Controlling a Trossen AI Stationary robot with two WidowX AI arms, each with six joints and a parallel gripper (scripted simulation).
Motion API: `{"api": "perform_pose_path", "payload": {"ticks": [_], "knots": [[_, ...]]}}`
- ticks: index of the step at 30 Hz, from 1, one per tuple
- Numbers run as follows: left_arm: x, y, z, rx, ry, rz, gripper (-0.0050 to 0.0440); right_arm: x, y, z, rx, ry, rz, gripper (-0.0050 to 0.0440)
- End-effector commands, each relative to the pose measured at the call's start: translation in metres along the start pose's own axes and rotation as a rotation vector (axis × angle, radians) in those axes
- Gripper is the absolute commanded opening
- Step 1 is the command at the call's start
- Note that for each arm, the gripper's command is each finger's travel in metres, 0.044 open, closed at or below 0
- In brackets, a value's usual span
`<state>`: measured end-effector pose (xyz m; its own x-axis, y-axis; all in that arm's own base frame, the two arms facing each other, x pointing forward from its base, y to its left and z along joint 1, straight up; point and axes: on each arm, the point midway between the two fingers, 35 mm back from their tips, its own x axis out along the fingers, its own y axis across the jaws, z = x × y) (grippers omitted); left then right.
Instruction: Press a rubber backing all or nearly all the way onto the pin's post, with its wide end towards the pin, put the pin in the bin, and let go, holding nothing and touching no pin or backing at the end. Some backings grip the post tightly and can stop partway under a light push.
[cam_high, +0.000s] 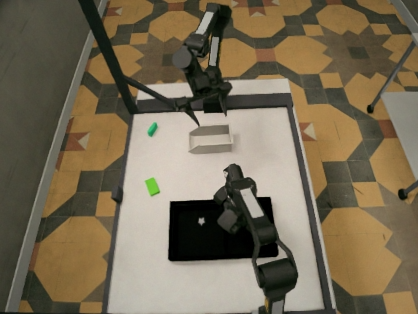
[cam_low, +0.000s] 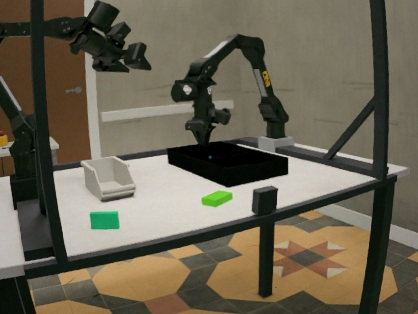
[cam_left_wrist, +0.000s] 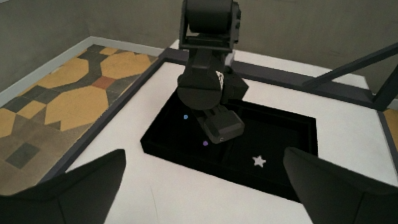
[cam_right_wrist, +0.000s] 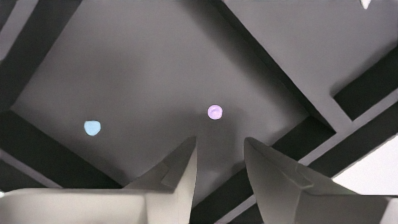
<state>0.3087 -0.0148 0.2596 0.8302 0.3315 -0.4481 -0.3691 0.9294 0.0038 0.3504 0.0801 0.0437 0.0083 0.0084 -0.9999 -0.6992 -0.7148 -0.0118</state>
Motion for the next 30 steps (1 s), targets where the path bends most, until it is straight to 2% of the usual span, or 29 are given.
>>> {"api": "perform_pose_path", "payload": {"ticks": [1, 4, 11, 21, 30], "knots": [[-0.004, 0.000, 0.008, -0.017, -0.020, -0.007, 0.0440, -0.005, -0.006, -0.002, -0.058, 0.016, -0.005, 0.0130], [-0.004, 0.000, 0.008, -0.017, -0.020, -0.007, 0.0440, -0.005, -0.006, -0.002, -0.057, 0.014, -0.006, 0.0130], [-0.004, 0.000, 0.008, -0.017, -0.020, -0.007, 0.0440, 0.021, -0.001, 0.002, -0.054, 0.000, 0.013, 0.0130], [-0.004, 0.000, 0.008, -0.017, -0.020, -0.007, 0.0440, 0.044, 0.000, 0.002, -0.054, 0.000, 0.013, 0.0130], [-0.004, 0.000, 0.008, -0.017, -0.020, -0.007, 0.0440, 0.049, -0.003, 0.000, -0.054, 0.006, 0.004, 0.0130]]}}
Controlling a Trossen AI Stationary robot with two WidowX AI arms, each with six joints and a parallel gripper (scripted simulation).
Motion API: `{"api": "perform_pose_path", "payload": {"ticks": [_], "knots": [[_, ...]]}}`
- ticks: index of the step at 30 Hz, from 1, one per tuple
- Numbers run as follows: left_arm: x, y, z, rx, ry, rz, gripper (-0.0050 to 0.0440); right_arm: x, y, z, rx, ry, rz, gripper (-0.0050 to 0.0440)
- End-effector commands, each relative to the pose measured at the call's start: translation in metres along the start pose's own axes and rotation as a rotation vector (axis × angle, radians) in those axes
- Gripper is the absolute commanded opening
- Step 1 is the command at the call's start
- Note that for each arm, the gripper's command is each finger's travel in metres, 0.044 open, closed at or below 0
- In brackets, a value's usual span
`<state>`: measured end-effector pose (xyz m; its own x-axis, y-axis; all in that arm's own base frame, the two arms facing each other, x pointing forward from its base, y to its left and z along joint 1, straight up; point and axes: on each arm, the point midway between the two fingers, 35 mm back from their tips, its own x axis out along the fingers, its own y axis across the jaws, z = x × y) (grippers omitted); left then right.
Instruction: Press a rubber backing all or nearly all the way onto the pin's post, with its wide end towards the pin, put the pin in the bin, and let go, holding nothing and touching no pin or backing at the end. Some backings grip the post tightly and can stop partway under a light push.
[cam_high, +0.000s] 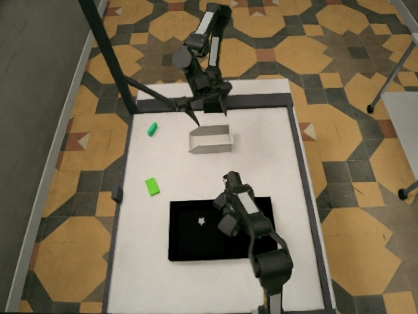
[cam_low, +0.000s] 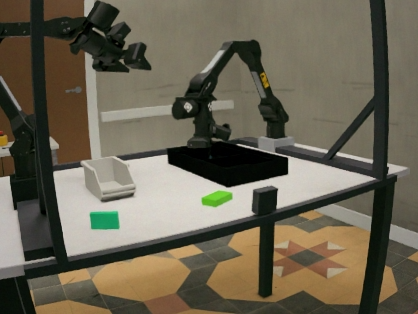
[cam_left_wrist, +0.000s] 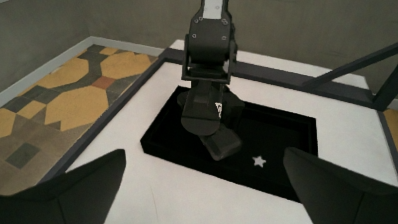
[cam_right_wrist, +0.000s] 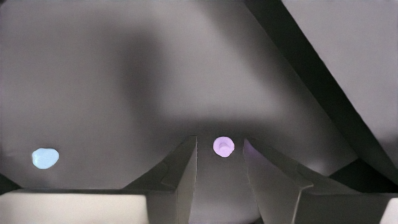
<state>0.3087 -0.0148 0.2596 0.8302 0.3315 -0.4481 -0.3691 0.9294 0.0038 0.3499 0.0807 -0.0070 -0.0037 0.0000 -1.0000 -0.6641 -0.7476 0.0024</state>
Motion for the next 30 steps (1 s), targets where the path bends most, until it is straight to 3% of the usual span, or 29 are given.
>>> {"api": "perform_pose_path", "payload": {"ticks": [1, 4, 15, 21, 28, 30], "knots": [[-0.004, 0.000, 0.008, -0.017, -0.020, -0.007, 0.0440, -0.006, -0.005, -0.002, -0.006, 0.016, -0.019, 0.0106], [-0.004, 0.000, 0.008, -0.017, -0.020, -0.007, 0.0440, -0.007, -0.004, -0.002, -0.003, 0.016, -0.021, 0.0070], [-0.004, 0.000, 0.008, -0.017, -0.020, -0.007, 0.0440, -0.007, -0.004, -0.002, -0.003, 0.016, -0.021, 0.0010], [-0.004, 0.000, 0.008, -0.017, -0.020, -0.007, 0.0440, -0.007, -0.004, -0.002, -0.003, 0.016, -0.021, -0.0001], [-0.004, 0.000, 0.008, -0.017, -0.020, -0.007, 0.0440, -0.047, -0.007, -0.004, -0.006, 0.029, -0.039, -0.0004], [-0.004, 0.000, 0.008, -0.017, -0.020, -0.007, 0.0440, -0.048, -0.007, -0.004, -0.006, 0.029, -0.040, -0.0005]]}}
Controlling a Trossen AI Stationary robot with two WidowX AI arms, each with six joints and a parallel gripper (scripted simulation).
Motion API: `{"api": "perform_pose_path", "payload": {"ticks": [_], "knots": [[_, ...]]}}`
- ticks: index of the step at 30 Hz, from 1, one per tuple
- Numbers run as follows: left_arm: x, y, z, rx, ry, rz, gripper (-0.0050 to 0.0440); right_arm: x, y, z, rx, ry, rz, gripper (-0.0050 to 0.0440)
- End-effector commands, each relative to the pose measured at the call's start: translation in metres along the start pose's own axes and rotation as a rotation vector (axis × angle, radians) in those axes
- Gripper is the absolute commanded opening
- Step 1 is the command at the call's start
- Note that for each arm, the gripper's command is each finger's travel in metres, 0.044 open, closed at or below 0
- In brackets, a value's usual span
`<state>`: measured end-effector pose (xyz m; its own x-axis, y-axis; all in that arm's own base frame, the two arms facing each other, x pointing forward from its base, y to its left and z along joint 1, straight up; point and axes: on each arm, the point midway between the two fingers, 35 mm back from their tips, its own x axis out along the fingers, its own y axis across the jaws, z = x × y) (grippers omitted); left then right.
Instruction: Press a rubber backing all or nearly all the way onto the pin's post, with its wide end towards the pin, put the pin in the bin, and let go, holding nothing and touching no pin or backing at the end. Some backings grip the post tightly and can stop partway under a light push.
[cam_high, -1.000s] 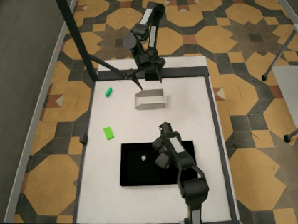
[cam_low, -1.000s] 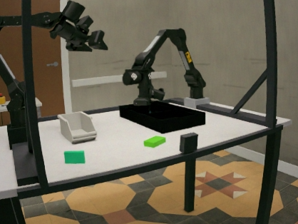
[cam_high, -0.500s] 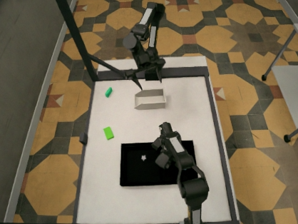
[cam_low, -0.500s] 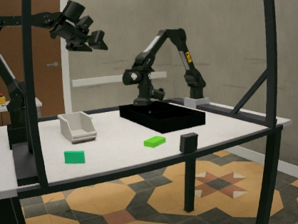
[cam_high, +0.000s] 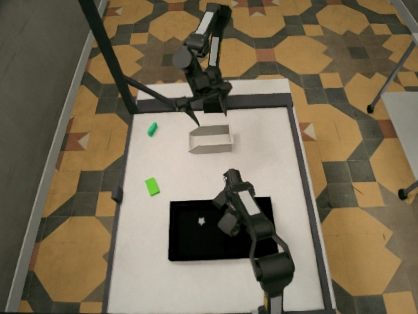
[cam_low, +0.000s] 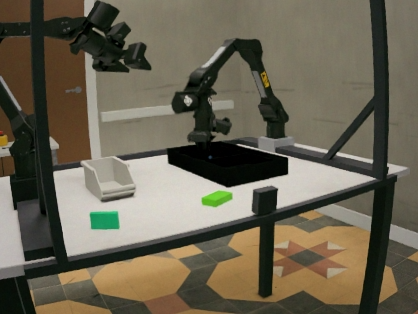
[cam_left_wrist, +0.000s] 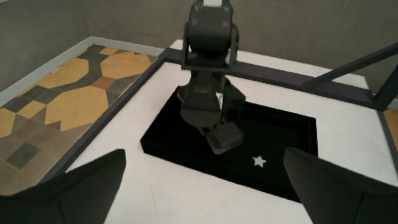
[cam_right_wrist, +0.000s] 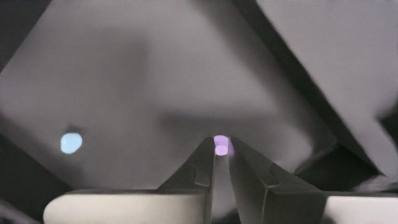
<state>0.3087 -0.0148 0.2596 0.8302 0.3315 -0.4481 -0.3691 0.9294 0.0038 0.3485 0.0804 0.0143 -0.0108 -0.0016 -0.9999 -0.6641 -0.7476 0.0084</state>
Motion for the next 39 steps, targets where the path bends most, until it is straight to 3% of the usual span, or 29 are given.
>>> {"api": "perform_pose_path", "payload": {"ticks": [1, 8, 16, 19, 27, 39], "knots": [[-0.004, 0.000, 0.008, -0.017, -0.020, -0.007, 0.0440, -0.030, -0.008, -0.004, -0.006, 0.033, -0.046, -0.0005], [-0.006, 0.000, 0.012, 0.002, -0.010, -0.037, 0.0440, -0.046, -0.017, 0.005, -0.002, 0.024, -0.035, -0.0043], [-0.014, -0.004, 0.003, 0.196, 0.125, -0.299, 0.0440, -0.050, -0.084, 0.064, -0.002, 0.013, -0.027, -0.0050], [-0.019, -0.005, 0.001, 0.237, 0.147, -0.372, 0.0440, -0.051, -0.097, 0.076, -0.002, 0.013, -0.027, -0.0050], [-0.024, -0.007, -0.002, 0.280, 0.167, -0.455, 0.0440, -0.050, -0.107, 0.085, 0.001, 0.011, -0.026, -0.0050], [-0.024, -0.007, -0.002, 0.281, 0.166, -0.454, 0.0440, -0.037, -0.103, 0.085, 0.000, 0.006, -0.009, -0.0050]]}}
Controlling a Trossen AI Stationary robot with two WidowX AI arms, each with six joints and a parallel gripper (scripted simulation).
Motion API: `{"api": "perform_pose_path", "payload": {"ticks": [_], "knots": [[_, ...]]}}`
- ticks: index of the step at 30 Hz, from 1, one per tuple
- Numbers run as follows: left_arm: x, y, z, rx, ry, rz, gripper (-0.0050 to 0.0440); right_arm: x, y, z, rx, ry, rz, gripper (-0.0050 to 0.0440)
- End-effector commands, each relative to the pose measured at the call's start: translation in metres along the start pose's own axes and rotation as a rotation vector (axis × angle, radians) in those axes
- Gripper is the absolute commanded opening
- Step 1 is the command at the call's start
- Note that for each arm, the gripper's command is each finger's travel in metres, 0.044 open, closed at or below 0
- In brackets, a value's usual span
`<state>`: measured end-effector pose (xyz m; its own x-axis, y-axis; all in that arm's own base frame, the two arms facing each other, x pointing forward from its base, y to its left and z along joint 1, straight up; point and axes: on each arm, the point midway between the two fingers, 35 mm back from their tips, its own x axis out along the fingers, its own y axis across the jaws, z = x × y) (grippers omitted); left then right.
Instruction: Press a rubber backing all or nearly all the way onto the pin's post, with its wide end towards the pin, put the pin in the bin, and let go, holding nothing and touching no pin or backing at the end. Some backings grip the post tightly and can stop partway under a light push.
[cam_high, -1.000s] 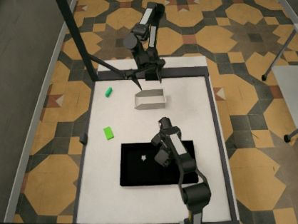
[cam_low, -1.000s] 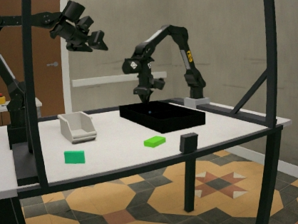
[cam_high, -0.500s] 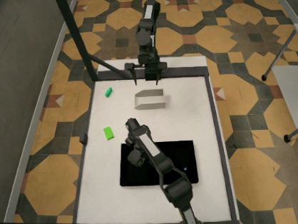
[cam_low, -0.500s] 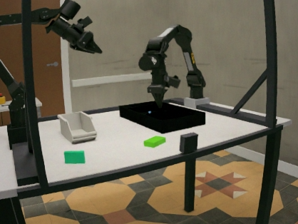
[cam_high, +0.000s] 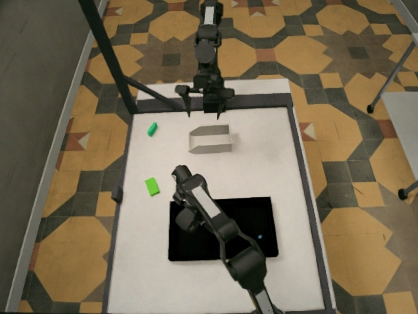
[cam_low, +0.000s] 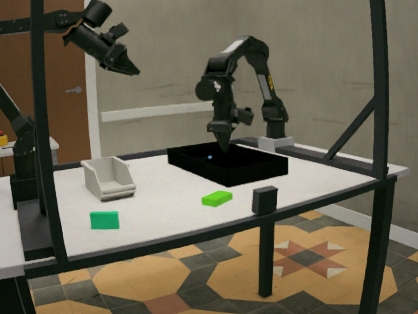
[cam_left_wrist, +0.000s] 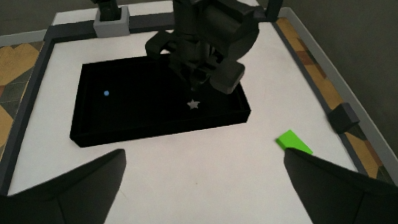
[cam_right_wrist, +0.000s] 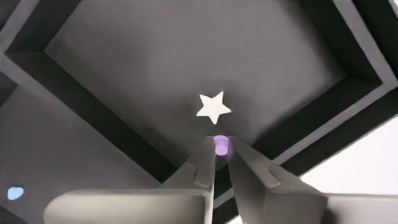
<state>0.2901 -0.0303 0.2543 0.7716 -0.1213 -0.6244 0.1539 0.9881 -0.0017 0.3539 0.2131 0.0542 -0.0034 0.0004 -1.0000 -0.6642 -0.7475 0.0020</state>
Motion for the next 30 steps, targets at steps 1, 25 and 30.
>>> {"api": "perform_pose_path", "payload": {"ticks": [1, 25, 30], "knots": [[-0.009, 0.001, 0.012, 0.006, -0.037, 0.004, 0.0440, 0.007, 0.000, 0.001, 0.000, 0.001, -0.002, -0.0050], [-0.006, 0.000, 0.007, 0.003, -0.024, 0.002, 0.0440, 0.046, 0.000, 0.002, -0.001, 0.001, -0.002, -0.0050], [-0.006, 0.000, 0.007, 0.003, -0.024, 0.002, 0.0440, 0.037, -0.004, -0.001, 0.000, 0.009, -0.026, -0.0050]]}}
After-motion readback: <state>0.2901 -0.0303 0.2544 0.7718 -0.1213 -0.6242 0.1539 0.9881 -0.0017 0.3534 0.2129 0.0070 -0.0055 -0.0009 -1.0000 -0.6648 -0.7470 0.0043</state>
